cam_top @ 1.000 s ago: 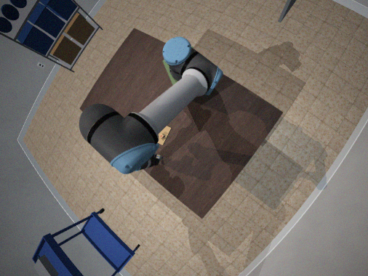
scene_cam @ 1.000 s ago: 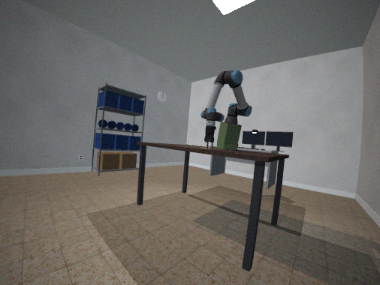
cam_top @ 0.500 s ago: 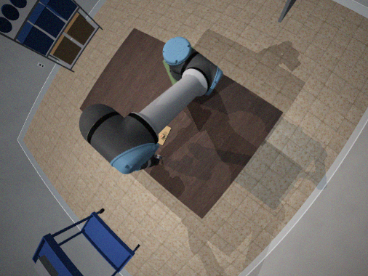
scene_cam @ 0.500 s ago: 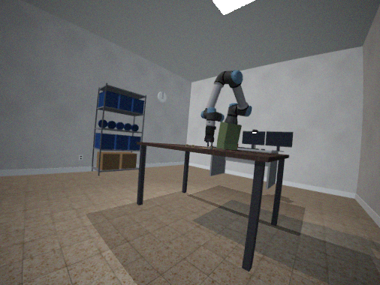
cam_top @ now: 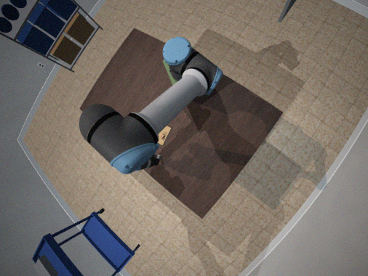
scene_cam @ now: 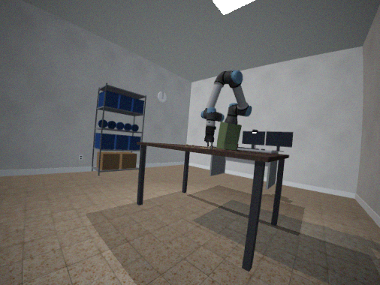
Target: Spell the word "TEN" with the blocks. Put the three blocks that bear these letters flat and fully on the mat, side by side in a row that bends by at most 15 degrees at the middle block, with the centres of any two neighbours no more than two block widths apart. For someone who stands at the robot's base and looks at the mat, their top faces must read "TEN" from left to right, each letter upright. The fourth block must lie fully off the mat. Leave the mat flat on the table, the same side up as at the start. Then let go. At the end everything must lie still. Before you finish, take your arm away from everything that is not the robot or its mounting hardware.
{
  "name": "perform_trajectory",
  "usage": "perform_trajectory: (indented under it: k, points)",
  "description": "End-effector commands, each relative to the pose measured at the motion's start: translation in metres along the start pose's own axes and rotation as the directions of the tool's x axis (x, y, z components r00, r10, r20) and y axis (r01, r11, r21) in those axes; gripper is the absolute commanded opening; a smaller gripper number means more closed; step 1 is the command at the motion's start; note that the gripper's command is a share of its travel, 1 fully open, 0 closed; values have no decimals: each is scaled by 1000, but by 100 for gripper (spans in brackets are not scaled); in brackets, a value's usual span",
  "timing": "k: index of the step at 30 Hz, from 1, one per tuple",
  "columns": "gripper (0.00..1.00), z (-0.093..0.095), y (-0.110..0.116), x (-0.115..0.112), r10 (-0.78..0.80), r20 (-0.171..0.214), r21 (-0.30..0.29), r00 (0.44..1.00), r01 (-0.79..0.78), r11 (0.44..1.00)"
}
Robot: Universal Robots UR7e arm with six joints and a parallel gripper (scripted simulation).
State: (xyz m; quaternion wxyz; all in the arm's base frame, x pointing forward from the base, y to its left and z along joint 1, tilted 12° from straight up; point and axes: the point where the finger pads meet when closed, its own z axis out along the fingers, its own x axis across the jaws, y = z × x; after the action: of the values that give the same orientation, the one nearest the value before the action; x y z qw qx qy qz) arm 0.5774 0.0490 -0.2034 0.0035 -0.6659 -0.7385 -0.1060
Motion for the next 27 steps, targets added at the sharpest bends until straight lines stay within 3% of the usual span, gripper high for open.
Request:
perform_trajectory:
  k: [1,13,27]
  points:
    - [49,-1,1,0,0,0,-2,1000,0,1000]
    - [49,-16,1,0,0,0,-2,1000,0,1000]
    - [49,-89,1,0,0,0,-2,1000,0,1000]
